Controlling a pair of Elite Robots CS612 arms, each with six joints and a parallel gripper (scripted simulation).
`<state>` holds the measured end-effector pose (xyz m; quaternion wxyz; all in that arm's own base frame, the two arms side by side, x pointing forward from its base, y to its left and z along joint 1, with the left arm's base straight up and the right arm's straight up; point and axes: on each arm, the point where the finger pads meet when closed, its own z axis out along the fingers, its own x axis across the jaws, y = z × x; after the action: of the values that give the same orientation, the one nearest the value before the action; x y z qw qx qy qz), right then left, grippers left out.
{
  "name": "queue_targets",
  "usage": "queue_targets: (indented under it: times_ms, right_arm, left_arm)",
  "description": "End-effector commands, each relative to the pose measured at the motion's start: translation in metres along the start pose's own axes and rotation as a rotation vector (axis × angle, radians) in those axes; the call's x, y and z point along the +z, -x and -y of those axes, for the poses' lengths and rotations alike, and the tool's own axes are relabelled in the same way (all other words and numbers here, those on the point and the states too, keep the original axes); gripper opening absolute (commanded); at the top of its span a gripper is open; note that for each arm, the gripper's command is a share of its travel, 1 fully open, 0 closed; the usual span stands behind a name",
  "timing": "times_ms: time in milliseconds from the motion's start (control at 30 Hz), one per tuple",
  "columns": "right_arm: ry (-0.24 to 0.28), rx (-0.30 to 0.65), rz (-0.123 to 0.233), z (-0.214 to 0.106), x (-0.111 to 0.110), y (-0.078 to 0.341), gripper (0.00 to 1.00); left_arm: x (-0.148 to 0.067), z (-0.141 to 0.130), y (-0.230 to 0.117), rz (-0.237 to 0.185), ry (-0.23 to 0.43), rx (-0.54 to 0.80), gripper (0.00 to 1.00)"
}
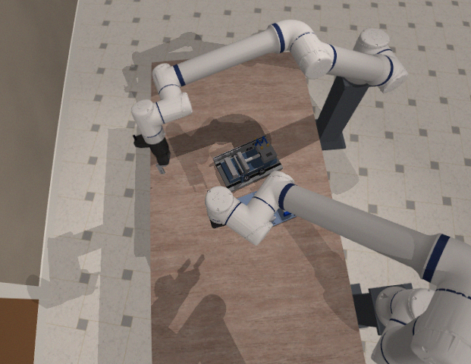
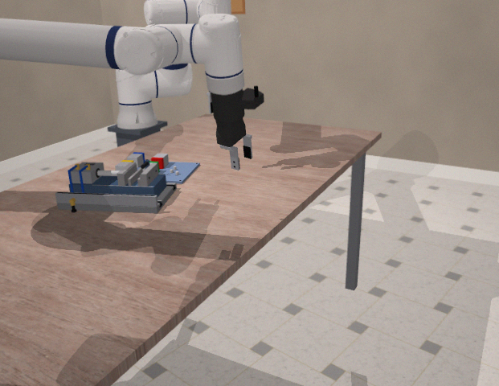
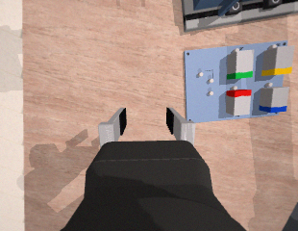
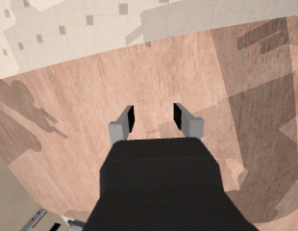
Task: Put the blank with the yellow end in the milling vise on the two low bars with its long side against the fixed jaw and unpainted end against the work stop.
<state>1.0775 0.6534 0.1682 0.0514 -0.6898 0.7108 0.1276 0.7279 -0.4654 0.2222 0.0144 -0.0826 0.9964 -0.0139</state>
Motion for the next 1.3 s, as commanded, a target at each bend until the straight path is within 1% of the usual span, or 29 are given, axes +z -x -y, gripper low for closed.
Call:
queue_targets:
  times_ms: [0,500,567,1067,1133,1267]
  right_arm:
    - [-0.002,-0.001,0.001,0.0,-0.002,0.001,1.0]
    - [-0.002,-0.001,0.001,0.0,-0.002,0.001,1.0]
    - [-0.002,-0.001,0.001,0.0,-0.002,0.001,1.0]
    - [-0.002,-0.001,0.001,0.0,-0.002,0.001,1.0]
    - [-0.002,-0.001,0.001,0.0,-0.002,0.001,1.0]
    - [-0.002,-0.001,0.001,0.0,-0.002,0.001,1.0]
  left_arm:
    - [-0.001,-0.005,0.004,0.001,-0.001,0.001,1.0]
    - [-0.001,-0.051,0.032,0.002,0.002,0.007,1.0]
    - [-0.001,-0.051,0.032,0.002,0.002,0.007,1.0]
    - [-0.001,-0.114,0.065,0.003,0.005,0.016,1.0]
    - [-0.001,-0.114,0.065,0.003,0.005,0.016,1.0]
    - [-0.001,-0.134,0.073,0.003,0.006,0.018,1.0]
